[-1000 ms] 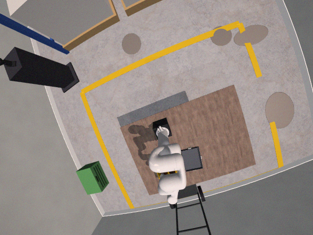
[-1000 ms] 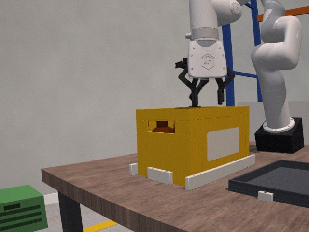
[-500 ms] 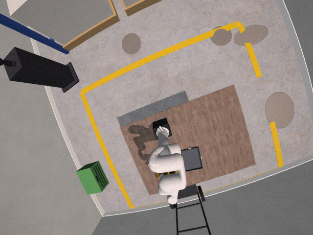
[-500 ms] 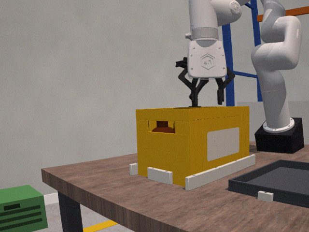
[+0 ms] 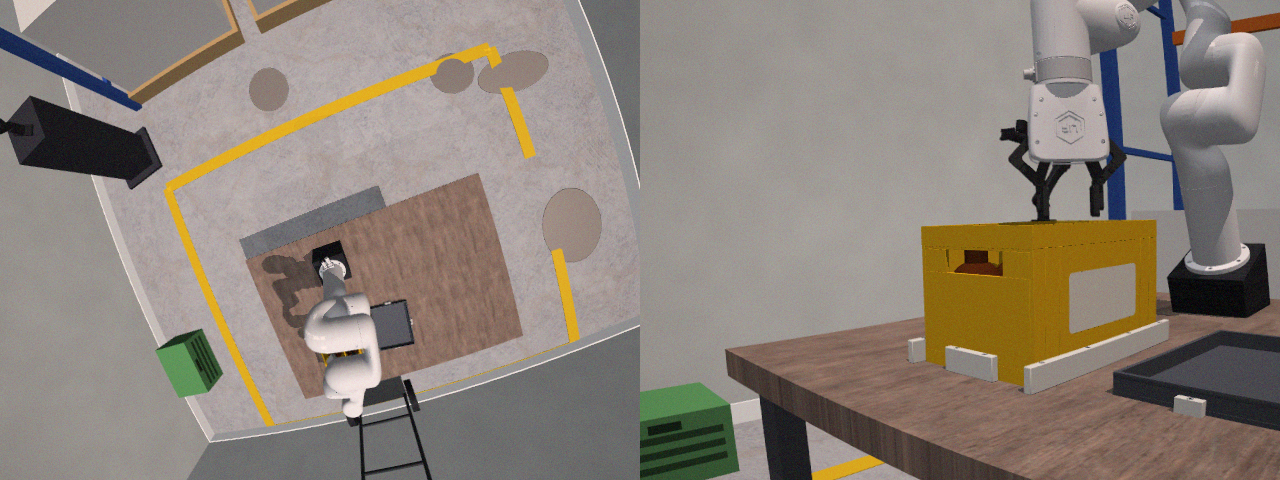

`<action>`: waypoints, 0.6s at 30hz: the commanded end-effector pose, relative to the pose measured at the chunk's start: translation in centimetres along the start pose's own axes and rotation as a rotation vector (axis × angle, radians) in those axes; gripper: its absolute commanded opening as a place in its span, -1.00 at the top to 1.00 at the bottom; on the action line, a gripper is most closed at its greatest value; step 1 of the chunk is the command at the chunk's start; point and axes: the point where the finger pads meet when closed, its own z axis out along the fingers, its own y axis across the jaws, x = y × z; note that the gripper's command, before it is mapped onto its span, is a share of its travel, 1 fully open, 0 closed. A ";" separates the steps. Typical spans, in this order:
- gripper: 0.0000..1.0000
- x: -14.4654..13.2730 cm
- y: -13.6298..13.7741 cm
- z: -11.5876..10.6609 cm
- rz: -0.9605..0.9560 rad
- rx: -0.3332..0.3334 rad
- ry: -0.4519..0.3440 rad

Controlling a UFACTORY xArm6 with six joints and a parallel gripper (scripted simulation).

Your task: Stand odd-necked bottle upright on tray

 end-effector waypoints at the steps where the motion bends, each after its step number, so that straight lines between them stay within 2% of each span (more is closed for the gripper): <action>1: -0.30 -0.1 -0.1 -0.1 0.000 0.003 -0.002; 18: -0.30 -0.1 -0.1 0.1 0.000 0.003 -0.002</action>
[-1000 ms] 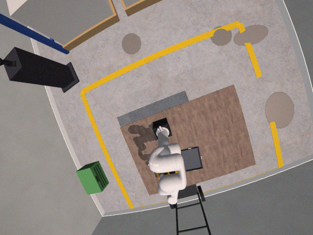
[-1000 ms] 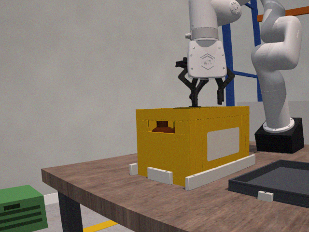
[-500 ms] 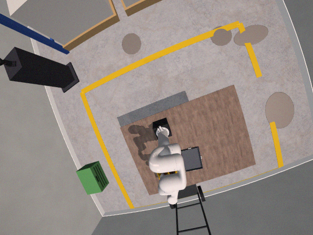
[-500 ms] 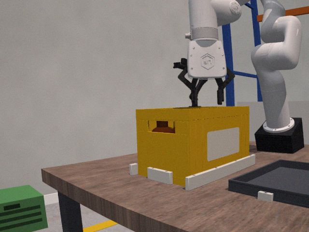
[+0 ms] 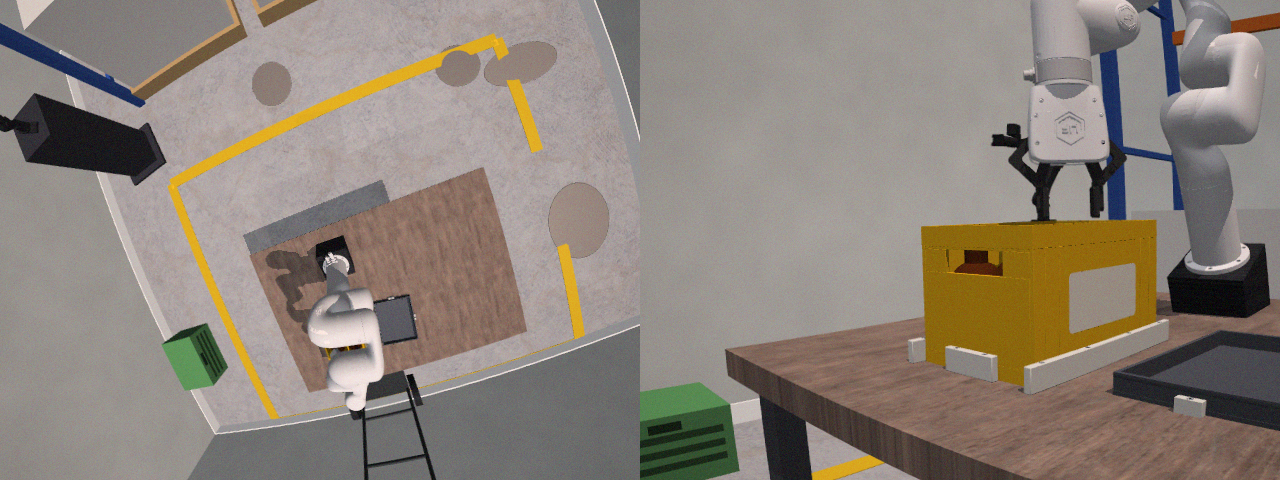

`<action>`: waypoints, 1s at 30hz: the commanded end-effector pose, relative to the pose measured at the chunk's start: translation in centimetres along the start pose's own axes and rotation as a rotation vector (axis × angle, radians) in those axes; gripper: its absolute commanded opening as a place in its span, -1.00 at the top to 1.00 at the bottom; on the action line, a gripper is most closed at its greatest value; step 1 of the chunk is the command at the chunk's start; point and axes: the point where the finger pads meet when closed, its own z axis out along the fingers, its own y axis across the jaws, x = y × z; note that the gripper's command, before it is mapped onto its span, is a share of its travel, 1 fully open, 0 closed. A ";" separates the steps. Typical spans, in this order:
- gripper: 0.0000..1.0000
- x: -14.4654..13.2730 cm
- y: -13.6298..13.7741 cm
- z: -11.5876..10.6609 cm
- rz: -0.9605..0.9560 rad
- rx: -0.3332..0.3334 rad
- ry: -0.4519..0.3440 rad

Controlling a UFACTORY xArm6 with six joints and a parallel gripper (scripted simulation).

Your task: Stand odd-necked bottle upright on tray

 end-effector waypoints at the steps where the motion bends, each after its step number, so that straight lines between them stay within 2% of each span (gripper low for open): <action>1: -0.30 -0.1 -0.1 0.1 0.000 0.003 -0.002; 30: -0.30 -0.1 -0.1 2.9 0.000 0.003 -0.002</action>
